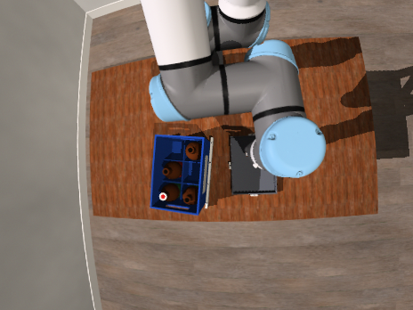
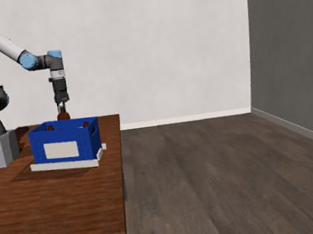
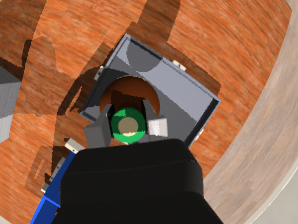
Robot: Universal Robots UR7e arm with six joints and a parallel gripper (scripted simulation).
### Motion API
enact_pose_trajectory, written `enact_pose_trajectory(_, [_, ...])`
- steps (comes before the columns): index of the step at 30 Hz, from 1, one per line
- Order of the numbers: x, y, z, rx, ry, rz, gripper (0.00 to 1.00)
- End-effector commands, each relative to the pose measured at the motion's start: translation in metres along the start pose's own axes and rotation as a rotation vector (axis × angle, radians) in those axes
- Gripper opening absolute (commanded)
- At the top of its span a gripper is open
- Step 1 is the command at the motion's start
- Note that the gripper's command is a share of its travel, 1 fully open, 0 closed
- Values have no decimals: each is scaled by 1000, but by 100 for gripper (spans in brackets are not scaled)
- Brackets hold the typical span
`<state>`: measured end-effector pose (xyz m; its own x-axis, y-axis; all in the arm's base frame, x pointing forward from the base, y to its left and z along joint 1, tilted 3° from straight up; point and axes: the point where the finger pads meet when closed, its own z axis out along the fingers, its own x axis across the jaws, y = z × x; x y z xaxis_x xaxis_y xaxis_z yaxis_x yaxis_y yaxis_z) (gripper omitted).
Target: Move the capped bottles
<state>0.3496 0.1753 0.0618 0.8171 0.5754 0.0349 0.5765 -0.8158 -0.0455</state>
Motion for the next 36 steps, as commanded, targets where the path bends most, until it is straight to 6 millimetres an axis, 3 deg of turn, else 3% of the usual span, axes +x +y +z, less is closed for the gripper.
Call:
enact_pose_trajectory(1, [1,0,9,-1,2,0,0])
enact_pose_trajectory(8, [1,0,23,-1,2,0,0])
enact_pose_trajectory(11, [0,0,18,-1,1,0,0])
enact_pose_trajectory(36, [0,0,33,-1,2,0,0])
